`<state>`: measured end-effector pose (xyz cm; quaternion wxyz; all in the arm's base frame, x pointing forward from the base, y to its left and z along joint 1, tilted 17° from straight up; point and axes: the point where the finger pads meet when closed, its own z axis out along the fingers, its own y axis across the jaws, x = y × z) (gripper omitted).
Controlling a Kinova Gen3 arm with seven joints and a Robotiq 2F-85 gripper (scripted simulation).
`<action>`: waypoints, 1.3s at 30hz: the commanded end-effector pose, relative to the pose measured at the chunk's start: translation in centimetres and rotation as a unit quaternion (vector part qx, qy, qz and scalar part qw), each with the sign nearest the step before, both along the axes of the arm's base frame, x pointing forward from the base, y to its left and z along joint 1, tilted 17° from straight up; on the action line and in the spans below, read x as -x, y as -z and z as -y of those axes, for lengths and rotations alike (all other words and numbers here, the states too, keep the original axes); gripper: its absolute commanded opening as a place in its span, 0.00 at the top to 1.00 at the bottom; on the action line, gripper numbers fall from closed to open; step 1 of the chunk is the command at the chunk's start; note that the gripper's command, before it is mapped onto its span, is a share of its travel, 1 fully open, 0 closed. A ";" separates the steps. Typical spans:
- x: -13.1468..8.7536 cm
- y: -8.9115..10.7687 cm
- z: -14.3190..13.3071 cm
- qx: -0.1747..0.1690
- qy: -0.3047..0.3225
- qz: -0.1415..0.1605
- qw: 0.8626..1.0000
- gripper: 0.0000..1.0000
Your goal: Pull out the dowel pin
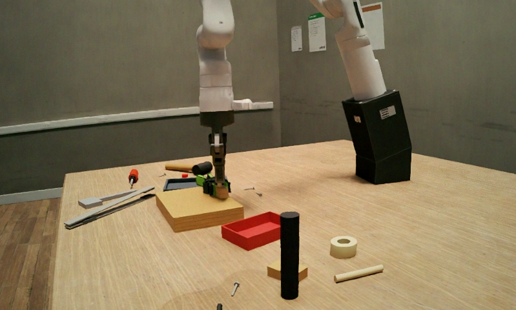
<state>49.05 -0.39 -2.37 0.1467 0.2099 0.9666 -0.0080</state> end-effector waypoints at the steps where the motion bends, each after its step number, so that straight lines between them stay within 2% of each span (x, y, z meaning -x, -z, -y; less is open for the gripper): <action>1: 0.4 -0.1 0.2 -0.002 0.018 -0.003 1.000 0.90; 15: 0.4 -0.1 0.2 -0.036 0.134 0.007 0.990 0.90; 18: 0.4 -0.2 0.2 -0.037 0.134 0.007 0.990 0.90; 28: 0.3 -0.3 0.2 -0.012 0.051 0.002 0.999 0.90; 39: 0.3 -0.3 0.1 0.009 -0.026 -0.004 1.000 0.90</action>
